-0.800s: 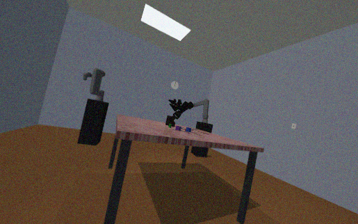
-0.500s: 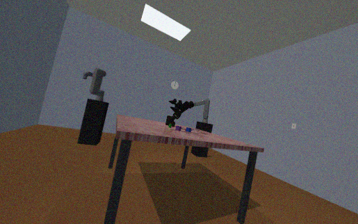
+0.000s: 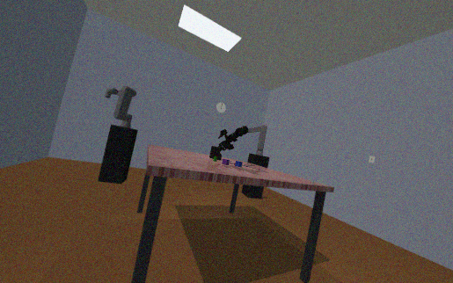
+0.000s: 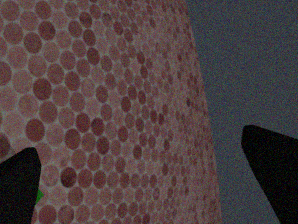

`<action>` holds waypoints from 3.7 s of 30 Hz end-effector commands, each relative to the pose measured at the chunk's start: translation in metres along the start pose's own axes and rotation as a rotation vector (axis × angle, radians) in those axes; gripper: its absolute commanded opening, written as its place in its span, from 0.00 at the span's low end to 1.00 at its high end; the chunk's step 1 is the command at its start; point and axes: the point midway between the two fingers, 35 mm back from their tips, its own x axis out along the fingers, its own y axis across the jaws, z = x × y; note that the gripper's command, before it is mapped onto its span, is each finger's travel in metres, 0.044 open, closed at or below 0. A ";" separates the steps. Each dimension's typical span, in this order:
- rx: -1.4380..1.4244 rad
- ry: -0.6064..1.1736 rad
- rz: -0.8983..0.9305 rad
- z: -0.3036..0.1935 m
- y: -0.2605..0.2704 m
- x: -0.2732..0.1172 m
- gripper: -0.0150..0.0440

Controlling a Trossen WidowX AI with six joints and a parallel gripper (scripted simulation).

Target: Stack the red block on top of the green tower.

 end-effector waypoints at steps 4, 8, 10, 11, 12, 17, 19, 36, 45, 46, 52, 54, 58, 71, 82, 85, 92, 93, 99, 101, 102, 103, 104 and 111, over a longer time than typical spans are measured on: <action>-0.191 0.065 0.333 0.017 0.053 -0.005 1.00; -0.269 0.084 0.510 0.024 0.080 -0.014 1.00; -0.299 0.089 0.595 0.028 0.093 -0.020 1.00; -0.313 0.090 0.638 0.030 0.099 -0.023 1.00; -0.326 0.091 0.680 0.032 0.105 -0.027 1.00; -0.374 0.084 0.888 0.044 0.133 -0.047 1.00; -0.384 0.077 0.961 0.049 0.142 -0.055 1.00; -0.386 0.074 0.989 0.044 0.174 -0.038 1.00; -0.386 0.074 0.989 0.043 0.178 -0.035 1.00; -0.386 0.074 0.989 0.043 0.180 -0.034 1.00; -0.386 0.074 0.989 0.041 0.187 -0.028 1.00; -0.386 0.073 0.989 0.040 0.190 -0.027 1.00; -0.386 0.073 0.990 0.038 0.195 -0.023 1.00; -0.386 0.073 0.990 0.038 0.197 -0.022 1.00; -0.386 0.073 0.990 0.038 0.197 -0.022 0.78; -0.386 0.073 0.990 0.038 0.197 -0.022 0.64; -0.386 0.073 0.990 0.038 0.197 -0.022 0.37; -0.386 0.073 0.990 0.038 0.197 -0.022 0.35; -0.386 0.073 0.990 0.038 0.197 -0.022 0.29; -0.386 0.073 0.990 0.038 0.196 -0.023 0.25; -0.386 0.073 0.990 0.039 0.194 -0.024 0.25; -0.386 0.073 0.990 0.040 0.192 -0.025 0.25; -0.386 0.073 0.989 0.041 0.189 -0.027 0.25; -0.386 0.074 0.988 0.049 0.161 -0.046 0.25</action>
